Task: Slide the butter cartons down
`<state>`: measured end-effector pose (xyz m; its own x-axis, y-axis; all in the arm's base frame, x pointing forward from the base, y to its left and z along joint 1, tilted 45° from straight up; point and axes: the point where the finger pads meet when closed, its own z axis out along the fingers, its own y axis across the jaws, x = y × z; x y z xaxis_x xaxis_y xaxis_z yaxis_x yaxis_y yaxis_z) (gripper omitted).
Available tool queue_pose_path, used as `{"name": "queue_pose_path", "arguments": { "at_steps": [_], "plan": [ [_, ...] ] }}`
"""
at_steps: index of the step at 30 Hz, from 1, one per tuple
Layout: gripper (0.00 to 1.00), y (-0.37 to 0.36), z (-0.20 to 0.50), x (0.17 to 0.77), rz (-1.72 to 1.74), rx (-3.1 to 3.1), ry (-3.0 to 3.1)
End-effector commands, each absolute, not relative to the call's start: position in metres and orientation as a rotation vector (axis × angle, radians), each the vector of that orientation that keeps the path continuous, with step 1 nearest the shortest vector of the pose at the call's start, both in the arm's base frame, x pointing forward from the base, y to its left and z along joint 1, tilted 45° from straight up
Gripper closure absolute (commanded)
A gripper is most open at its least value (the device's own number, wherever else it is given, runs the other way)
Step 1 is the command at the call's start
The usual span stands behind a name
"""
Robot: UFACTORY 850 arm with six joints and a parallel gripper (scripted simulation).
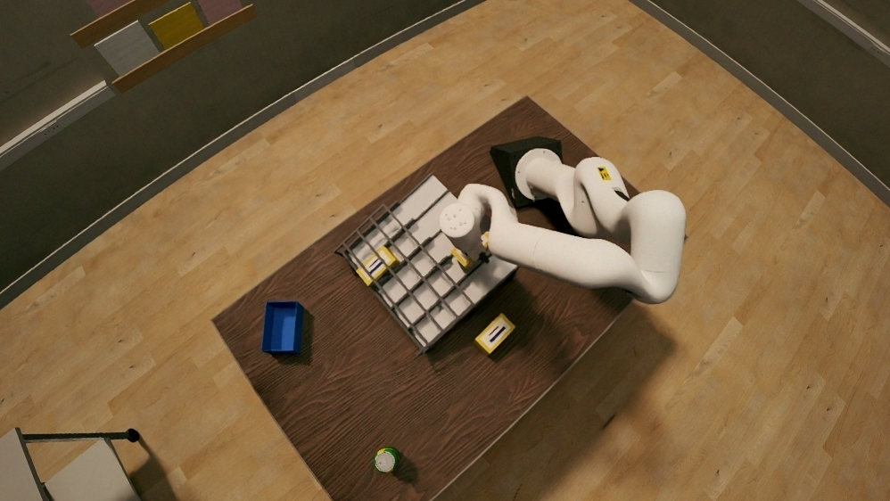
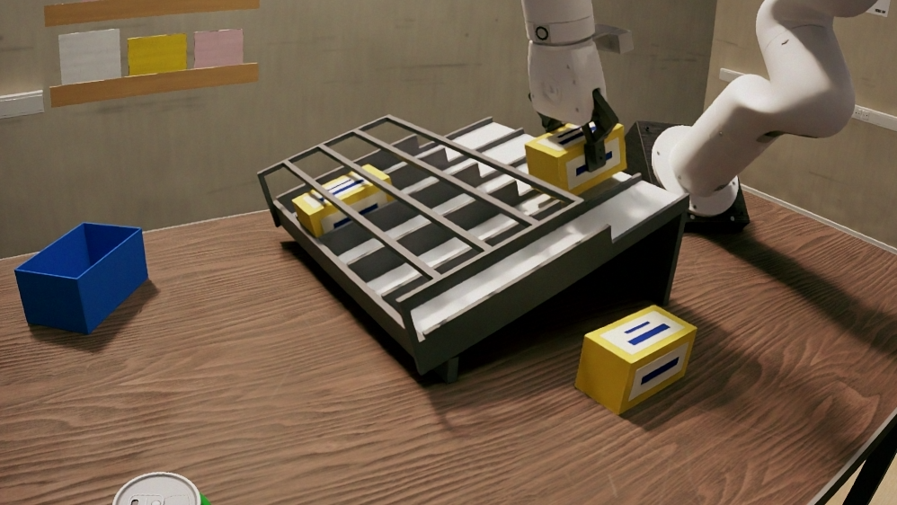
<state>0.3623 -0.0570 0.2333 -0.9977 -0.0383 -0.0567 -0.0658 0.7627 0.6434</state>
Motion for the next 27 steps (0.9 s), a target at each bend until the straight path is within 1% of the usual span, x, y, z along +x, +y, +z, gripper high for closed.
{"name": "queue_pose_path", "arguments": {
  "at_steps": [1,27],
  "plan": [
    [1.00,-0.0553,0.2313,0.3630,1.064,-0.086,2.911],
    [1.00,-0.0536,0.2295,0.3635,1.064,-0.086,2.911]
  ]
}}
